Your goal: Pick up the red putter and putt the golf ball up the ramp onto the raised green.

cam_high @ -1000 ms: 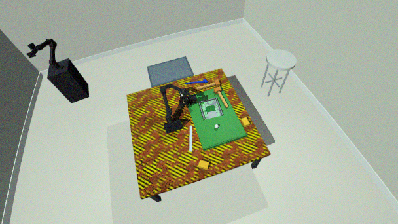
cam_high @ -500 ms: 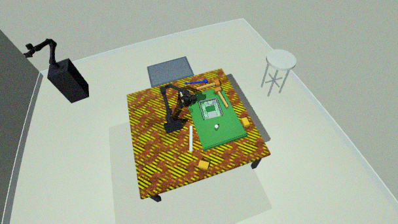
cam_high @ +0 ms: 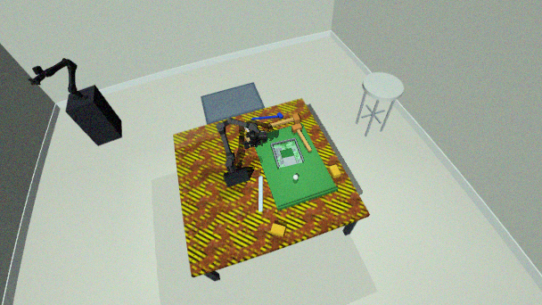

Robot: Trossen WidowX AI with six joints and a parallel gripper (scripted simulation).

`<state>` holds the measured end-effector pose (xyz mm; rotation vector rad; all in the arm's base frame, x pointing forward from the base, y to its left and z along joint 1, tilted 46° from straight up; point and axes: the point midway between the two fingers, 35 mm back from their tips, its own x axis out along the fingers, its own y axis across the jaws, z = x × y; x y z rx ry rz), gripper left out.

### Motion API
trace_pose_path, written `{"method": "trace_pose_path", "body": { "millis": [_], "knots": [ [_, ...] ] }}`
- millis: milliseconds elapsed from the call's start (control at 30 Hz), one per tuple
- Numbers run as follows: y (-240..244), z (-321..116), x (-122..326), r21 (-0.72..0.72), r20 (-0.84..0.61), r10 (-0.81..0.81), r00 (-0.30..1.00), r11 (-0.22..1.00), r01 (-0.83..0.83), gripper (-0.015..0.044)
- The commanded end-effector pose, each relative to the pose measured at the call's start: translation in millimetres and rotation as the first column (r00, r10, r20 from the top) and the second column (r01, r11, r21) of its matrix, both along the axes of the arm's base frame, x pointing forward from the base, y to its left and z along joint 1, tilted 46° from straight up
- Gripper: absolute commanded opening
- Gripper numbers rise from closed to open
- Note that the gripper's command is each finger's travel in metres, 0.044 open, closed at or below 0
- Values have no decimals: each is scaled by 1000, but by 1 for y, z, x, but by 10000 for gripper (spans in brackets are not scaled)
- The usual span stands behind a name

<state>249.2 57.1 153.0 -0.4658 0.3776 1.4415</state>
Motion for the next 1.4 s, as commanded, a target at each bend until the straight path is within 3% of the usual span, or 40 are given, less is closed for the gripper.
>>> {"method": "trace_pose_path", "body": {
  "millis": [0, 333, 700, 1367],
  "knots": [
    [-20, 23, -3, -14, 12, -44, 999, 999, 44, 0],
    [-31, 30, -6, -21, -13, -73, 997, 997, 72, 0],
    [-82, -1, 19, -81, -236, -242, 941, 970, 229, 0],
    [-181, -72, 33, -242, -570, -509, 645, 854, 461, 0]
  ]
}}
